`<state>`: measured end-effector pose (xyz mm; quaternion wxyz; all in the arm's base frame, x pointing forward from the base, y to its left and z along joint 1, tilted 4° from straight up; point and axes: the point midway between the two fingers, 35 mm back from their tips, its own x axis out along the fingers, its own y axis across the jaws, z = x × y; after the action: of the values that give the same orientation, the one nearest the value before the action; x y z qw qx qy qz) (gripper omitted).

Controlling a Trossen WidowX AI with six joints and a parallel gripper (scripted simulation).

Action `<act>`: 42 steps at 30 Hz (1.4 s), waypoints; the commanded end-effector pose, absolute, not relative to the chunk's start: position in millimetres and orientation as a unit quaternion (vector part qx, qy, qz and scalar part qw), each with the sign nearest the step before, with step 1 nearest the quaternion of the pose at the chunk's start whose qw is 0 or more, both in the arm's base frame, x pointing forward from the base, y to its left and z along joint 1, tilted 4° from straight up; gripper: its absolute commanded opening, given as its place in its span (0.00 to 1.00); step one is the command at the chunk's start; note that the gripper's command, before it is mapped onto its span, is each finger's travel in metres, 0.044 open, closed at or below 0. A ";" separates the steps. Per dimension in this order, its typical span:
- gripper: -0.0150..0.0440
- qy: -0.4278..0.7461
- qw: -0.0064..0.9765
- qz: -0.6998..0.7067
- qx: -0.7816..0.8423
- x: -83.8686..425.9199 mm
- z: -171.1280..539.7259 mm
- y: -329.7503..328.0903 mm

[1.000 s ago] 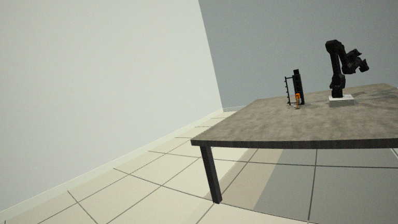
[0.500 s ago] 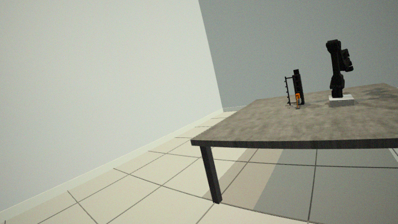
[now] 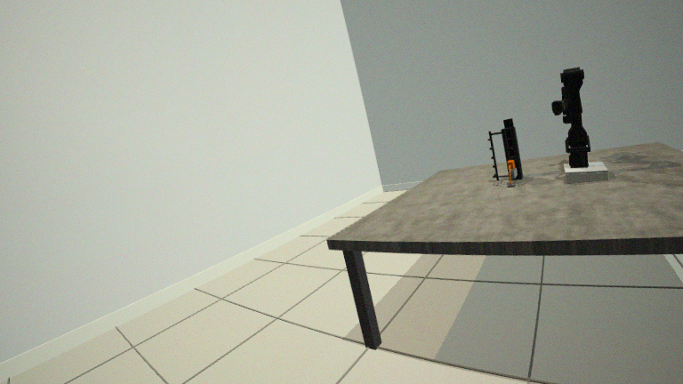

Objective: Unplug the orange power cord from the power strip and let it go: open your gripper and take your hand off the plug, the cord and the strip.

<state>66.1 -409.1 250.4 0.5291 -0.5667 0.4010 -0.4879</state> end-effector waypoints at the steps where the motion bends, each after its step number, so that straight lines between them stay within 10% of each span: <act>1: 0.53 0.369 0.577 -0.465 -0.561 109.7 252.3 -409.3; 42: 0.53 0.160 0.893 -0.066 -0.415 449.4 282.2 -125.6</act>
<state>435.6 -162.0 278.4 0.8807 -0.4312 0.1668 -0.1027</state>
